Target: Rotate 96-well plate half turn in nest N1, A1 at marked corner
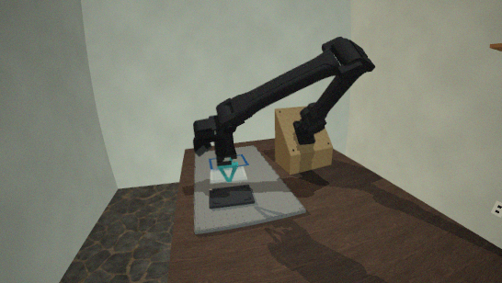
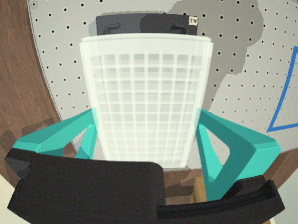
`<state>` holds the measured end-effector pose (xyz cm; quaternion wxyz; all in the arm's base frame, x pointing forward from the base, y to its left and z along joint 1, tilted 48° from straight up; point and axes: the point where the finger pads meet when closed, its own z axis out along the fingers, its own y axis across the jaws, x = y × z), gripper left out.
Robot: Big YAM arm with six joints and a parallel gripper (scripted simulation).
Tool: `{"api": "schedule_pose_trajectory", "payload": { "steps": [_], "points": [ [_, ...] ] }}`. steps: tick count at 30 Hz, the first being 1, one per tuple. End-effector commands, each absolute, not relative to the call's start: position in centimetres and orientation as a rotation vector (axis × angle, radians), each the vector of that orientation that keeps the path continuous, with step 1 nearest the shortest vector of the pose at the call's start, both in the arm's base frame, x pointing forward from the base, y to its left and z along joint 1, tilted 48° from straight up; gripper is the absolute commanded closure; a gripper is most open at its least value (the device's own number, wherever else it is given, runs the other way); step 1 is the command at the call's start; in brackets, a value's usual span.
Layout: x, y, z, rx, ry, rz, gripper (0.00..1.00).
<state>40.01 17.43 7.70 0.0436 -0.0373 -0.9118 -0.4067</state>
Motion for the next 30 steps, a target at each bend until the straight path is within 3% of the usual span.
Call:
{"api": "schedule_pose_trajectory", "payload": {
  "steps": [1,12,30],
  "points": [
    [40.9,17.1,8.6,-0.105,-2.810,-1.260,1.00],
    [40.2,15.4,6.4,0.052,-2.843,-1.276,1.00],
    [39.6,12.0,2.9,0.816,-2.952,-1.331,1.00]
  ]
}}
